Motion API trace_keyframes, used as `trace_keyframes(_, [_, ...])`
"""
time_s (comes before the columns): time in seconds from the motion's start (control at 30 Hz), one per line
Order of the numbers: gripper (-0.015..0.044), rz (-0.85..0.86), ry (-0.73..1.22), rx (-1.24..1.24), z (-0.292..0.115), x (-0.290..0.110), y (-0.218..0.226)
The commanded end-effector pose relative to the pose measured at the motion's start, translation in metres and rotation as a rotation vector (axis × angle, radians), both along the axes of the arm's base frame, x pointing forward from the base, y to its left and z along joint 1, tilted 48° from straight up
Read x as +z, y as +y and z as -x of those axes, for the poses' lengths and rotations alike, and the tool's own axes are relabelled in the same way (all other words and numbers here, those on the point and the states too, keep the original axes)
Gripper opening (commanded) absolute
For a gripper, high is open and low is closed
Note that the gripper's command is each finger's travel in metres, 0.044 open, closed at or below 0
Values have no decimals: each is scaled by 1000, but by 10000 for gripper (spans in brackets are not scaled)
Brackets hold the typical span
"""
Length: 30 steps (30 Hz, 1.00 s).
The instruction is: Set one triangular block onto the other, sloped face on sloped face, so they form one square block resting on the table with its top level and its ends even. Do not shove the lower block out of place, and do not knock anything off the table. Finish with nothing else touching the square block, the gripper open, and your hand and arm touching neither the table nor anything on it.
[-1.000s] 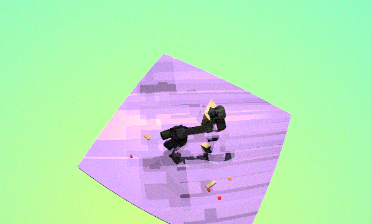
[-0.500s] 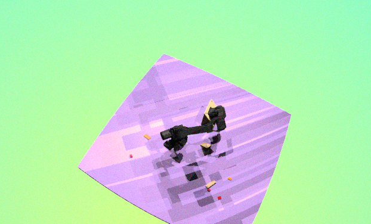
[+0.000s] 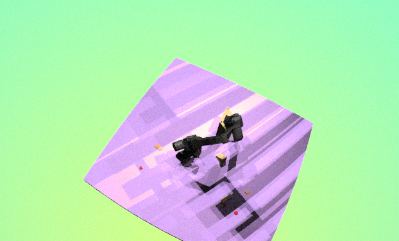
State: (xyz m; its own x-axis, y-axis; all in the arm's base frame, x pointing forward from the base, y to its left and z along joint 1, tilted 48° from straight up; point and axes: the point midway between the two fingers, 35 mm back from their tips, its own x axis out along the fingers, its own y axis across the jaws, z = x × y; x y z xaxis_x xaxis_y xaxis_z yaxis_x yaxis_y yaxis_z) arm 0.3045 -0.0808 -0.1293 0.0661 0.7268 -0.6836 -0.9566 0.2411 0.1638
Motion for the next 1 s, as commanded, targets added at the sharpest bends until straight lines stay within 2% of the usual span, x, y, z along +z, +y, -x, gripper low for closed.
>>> trace_keyframes(0.0, [0, -6, 3, -5, 0, -5, 5])
trace_keyframes(0.43, [0, -7, 2, -5, -1, -14, 16])
trace_keyframes(0.97, [420, -2, 1, 4, -1, -13, 15])
